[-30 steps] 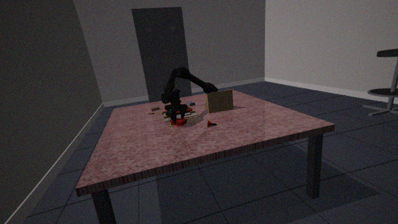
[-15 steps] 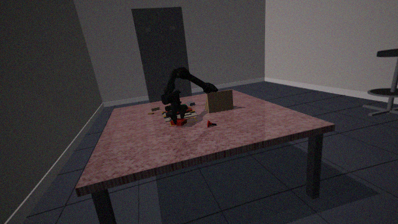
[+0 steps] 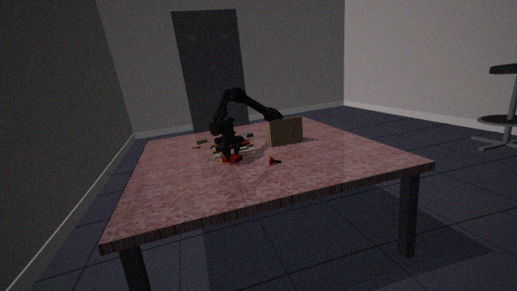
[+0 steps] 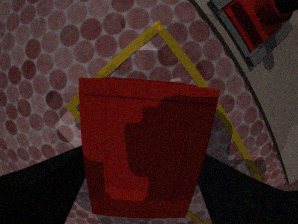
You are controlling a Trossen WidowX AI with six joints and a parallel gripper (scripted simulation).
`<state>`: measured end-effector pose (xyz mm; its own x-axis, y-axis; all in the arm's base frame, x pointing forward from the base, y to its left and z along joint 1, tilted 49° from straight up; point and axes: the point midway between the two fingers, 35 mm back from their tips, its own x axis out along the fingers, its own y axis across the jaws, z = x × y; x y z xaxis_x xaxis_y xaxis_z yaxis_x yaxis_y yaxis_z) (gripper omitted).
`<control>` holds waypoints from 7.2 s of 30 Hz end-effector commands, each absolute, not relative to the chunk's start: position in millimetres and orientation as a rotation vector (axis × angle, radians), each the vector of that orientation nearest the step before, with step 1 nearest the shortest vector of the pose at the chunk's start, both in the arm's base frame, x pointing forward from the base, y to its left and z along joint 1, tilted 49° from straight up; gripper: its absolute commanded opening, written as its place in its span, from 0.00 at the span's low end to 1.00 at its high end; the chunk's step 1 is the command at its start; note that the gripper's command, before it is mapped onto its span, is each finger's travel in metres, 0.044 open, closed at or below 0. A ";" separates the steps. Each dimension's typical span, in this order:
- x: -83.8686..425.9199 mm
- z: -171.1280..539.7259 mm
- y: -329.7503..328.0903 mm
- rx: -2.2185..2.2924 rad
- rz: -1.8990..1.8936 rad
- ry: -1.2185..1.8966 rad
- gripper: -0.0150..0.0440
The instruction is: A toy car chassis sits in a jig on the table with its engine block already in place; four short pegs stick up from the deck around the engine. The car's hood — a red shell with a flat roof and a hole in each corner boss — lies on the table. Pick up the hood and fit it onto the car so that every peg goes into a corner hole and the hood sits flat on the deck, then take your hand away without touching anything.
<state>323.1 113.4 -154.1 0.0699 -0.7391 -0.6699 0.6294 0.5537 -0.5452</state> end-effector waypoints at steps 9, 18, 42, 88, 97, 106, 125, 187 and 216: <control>321.9 -139.8 129.9 -0.116 -1.033 1.089 0.25; 319.7 -120.8 151.3 -0.115 -1.032 1.090 0.25; 316.9 -89.6 181.6 -0.127 -1.027 1.096 0.25; 344.3 53.9 63.8 -0.641 -0.636 1.399 0.25; 338.9 79.9 36.1 -0.759 -0.554 1.449 0.25; 336.5 86.2 24.9 -0.804 -0.522 1.468 0.25; 336.7 57.9 -13.4 -0.805 -0.523 1.467 0.25; 338.4 51.9 -19.7 -0.805 -0.523 1.467 0.25; 338.4 53.7 -17.7 -0.803 -0.523 1.467 0.25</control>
